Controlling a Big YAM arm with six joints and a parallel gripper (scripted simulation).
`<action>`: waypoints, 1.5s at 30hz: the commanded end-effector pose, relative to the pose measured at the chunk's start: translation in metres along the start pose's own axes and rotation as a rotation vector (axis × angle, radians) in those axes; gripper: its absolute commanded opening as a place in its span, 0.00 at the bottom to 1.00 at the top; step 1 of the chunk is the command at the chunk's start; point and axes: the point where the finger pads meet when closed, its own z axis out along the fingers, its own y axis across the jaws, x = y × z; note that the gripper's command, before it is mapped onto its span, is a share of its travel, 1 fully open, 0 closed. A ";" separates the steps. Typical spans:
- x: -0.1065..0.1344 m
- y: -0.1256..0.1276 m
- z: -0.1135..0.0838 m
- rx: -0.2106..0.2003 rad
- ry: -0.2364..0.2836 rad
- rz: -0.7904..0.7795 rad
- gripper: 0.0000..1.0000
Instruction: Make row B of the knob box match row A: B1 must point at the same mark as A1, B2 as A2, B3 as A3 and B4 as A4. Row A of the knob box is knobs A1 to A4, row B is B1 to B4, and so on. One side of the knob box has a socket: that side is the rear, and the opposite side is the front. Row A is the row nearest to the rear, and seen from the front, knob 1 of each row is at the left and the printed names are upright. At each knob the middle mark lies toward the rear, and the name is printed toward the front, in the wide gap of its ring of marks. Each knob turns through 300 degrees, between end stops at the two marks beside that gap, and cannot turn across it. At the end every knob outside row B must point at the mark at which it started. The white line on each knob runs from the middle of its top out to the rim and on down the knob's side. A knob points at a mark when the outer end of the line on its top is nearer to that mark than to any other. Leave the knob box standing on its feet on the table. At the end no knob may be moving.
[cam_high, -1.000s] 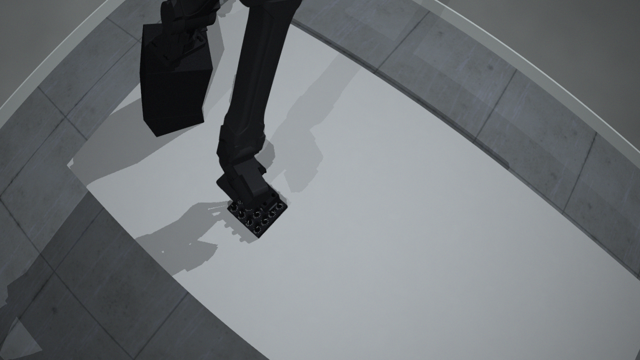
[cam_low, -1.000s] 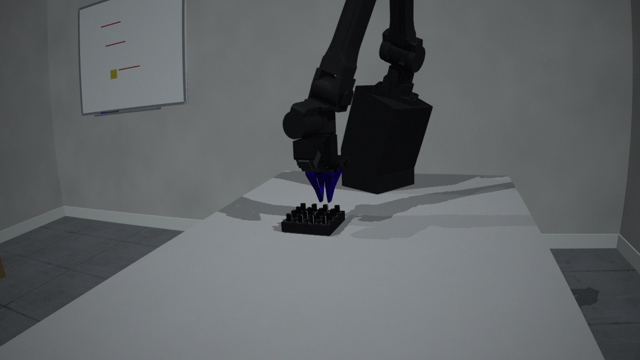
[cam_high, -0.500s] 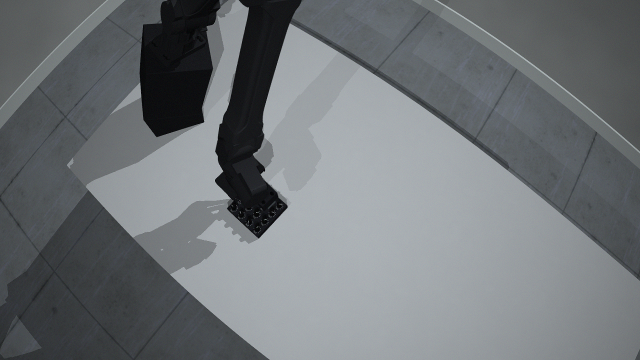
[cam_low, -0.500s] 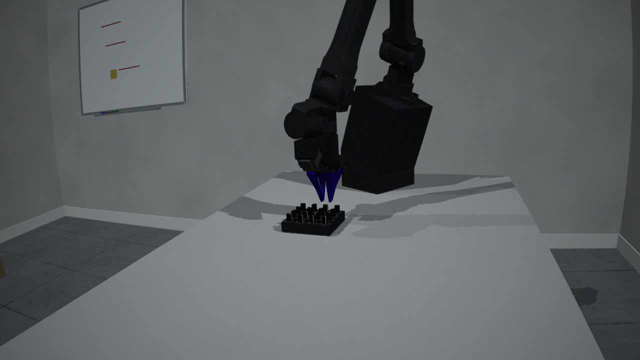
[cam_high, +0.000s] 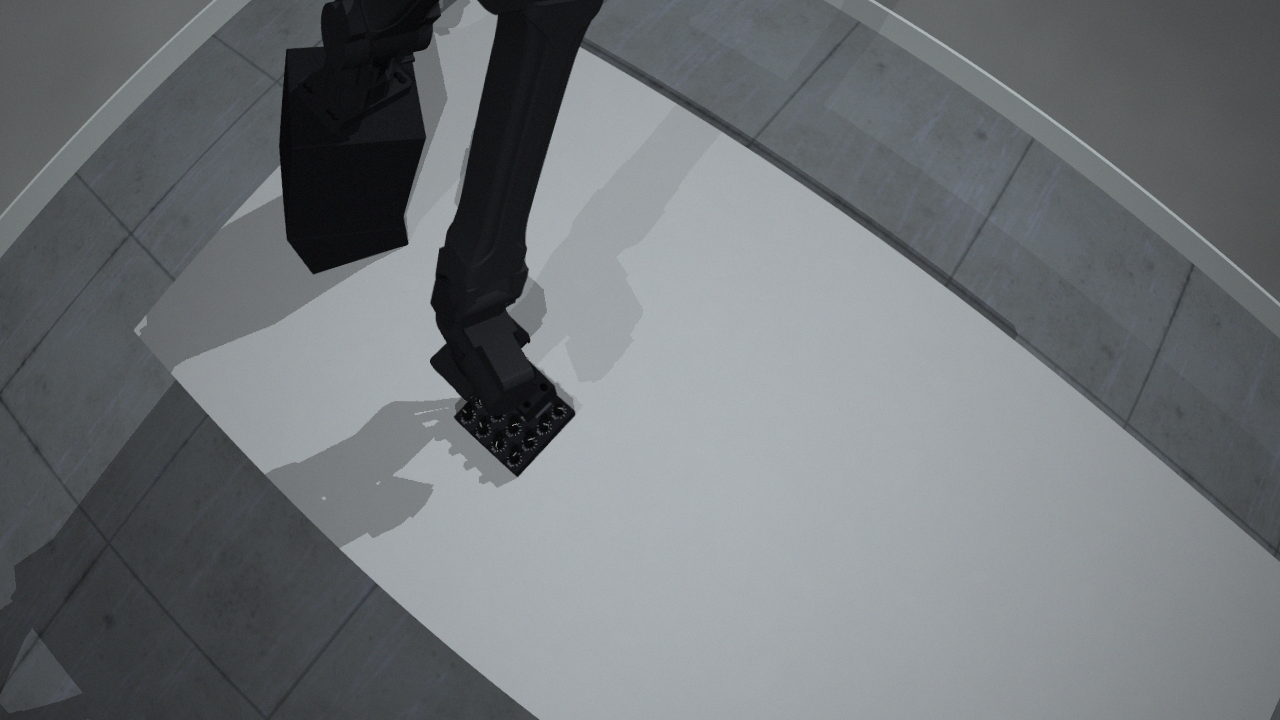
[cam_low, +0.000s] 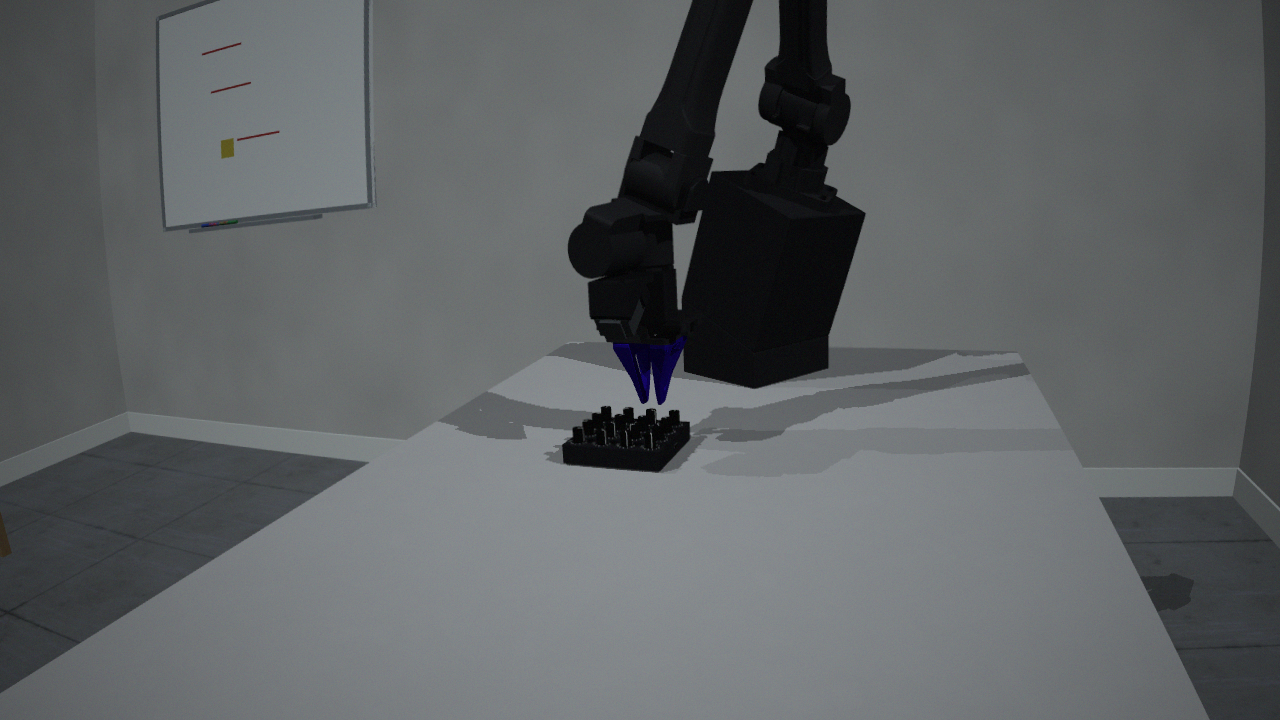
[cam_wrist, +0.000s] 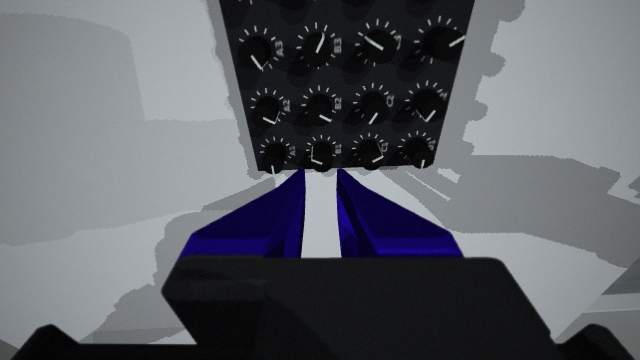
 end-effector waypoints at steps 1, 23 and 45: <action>0.001 -0.005 0.001 0.007 -0.009 -0.002 0.18; 0.000 -0.006 0.001 0.007 -0.009 -0.002 0.18; -0.003 -0.007 0.001 0.006 -0.005 0.001 0.18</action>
